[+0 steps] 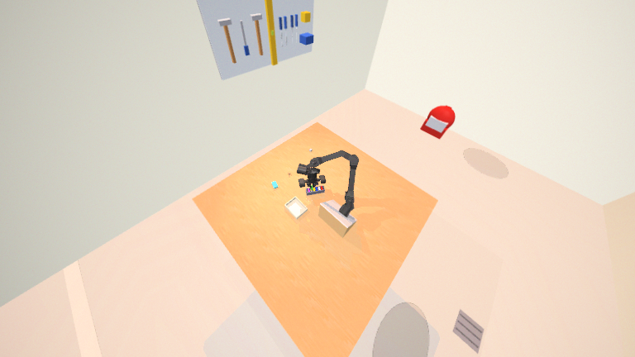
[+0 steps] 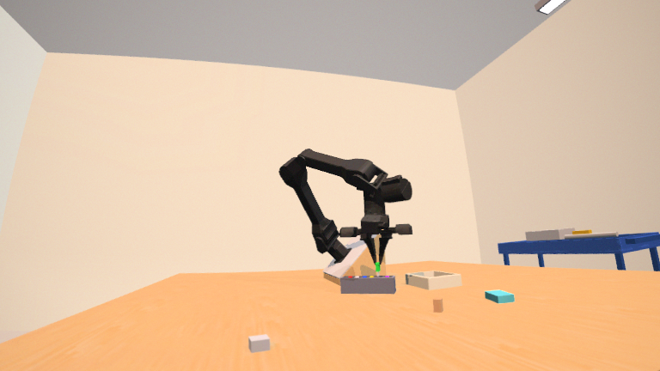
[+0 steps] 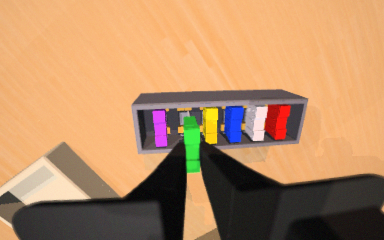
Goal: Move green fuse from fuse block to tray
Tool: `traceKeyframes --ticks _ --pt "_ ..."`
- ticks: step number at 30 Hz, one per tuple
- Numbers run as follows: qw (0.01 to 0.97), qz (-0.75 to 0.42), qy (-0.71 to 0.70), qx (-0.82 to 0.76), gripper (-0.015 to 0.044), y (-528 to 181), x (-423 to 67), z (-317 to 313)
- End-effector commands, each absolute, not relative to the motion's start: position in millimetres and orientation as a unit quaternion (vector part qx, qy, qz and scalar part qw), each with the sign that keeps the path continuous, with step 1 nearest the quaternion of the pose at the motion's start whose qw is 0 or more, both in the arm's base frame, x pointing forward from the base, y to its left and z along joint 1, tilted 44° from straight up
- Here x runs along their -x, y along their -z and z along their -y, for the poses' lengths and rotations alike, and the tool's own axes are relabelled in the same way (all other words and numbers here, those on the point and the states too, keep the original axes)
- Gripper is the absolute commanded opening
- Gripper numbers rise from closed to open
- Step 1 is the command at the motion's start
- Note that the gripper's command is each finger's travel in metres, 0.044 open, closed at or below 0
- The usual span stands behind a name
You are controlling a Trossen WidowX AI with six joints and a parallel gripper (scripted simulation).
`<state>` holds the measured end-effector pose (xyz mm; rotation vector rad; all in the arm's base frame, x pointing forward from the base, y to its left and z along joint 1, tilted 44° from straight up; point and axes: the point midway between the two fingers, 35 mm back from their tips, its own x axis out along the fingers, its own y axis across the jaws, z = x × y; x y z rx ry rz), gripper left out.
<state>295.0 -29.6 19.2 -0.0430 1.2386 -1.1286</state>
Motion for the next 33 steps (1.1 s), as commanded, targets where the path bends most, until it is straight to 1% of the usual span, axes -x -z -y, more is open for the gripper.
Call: traceKeyframes --ticks 1,18,33 --pt "0.67 -0.549 0.5 0.015 0.0 -21 -297 27" --pt "0.67 -0.549 0.499 0.015 0.0 -35 -299 12" --pt "0.672 -0.552 0.494 0.01 0.0 18 -313 -51"
